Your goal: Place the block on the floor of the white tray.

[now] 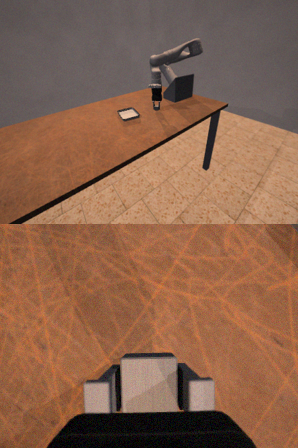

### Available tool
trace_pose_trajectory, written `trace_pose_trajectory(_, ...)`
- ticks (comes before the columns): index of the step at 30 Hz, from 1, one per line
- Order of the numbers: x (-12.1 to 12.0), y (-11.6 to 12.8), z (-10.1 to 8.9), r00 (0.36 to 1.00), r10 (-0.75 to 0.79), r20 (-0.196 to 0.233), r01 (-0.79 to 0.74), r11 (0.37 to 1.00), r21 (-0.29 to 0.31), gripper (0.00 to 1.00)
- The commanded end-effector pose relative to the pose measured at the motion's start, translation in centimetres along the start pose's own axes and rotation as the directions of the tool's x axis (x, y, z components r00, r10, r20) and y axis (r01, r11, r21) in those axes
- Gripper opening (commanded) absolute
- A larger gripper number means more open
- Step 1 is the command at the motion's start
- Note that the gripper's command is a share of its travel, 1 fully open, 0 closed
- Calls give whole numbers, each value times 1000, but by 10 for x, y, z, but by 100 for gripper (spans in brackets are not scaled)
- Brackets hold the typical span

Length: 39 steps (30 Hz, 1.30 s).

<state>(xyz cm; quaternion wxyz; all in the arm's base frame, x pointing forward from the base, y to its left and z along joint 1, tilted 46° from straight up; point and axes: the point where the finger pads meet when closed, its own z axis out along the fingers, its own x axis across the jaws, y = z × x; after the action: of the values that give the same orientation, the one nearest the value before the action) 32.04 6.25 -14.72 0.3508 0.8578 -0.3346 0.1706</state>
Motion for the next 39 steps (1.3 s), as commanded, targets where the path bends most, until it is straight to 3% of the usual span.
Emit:
trace_pose_trajectory(1,0,-1,-9,1000,0,0,0,1000,2,0)
trace_pose_trajectory(19,0,0,-48,1000,0,0,0,1000,2,0)
trace_pose_trajectory(39,0,0,-50,1000,0,0,0,1000,2,0)
